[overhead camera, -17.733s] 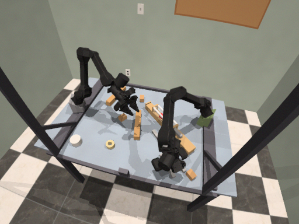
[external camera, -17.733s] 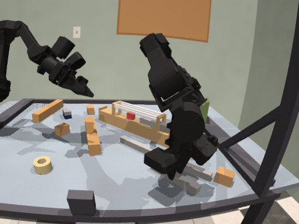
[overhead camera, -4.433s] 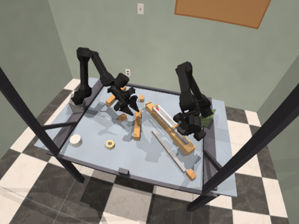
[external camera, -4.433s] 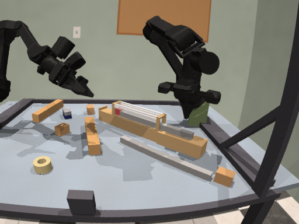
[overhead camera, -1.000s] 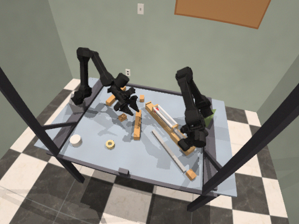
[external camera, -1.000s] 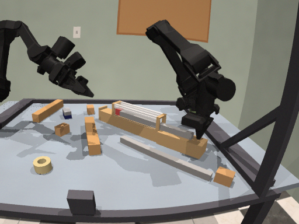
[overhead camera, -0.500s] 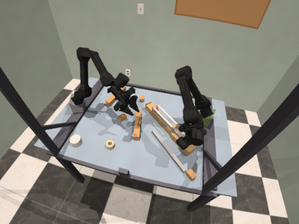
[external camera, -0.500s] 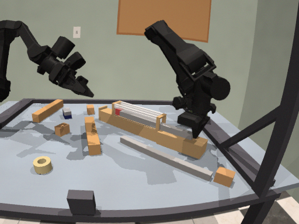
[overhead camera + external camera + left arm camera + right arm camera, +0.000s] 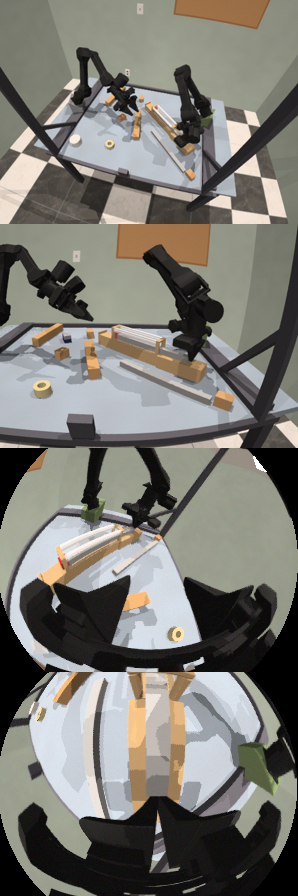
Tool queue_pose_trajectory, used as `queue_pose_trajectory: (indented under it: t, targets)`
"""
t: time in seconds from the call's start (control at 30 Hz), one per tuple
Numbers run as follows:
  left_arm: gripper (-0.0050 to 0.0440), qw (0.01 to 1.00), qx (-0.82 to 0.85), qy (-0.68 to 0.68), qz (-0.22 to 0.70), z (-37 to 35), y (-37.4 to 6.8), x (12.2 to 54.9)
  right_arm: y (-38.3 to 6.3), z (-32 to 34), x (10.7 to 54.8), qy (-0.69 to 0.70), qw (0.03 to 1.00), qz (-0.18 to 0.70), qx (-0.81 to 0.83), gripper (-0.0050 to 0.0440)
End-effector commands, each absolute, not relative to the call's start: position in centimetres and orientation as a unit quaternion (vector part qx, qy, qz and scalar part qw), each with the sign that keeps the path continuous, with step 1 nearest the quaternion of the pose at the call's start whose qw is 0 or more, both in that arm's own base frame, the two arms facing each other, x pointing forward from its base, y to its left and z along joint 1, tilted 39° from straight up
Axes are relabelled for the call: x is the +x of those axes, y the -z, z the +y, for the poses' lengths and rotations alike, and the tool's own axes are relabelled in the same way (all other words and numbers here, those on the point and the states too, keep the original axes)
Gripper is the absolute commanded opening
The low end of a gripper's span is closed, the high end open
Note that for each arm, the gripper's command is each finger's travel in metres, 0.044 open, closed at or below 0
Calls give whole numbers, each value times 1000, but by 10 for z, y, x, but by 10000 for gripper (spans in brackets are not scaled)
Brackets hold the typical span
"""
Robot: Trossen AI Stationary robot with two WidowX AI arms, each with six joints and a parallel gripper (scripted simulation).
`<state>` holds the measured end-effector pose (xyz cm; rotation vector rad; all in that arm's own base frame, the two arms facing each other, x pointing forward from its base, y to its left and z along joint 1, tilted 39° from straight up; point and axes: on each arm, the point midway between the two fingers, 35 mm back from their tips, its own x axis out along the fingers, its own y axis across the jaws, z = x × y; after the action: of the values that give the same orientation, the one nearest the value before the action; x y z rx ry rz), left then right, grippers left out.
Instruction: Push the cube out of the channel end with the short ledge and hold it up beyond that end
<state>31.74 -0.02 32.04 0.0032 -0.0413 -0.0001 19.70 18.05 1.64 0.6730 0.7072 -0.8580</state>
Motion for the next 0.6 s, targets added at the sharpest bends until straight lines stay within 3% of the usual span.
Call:
queue_pose_trajectory:
  t: [0.0,0.57]
  targets:
    - [327,999,0,1,-33,-1,-329,315,-24,178,199,396,797,327,319,0]
    - [327,999,0,1,-33,-1,-329,315,-33,166,204,396,797,326,319,0]
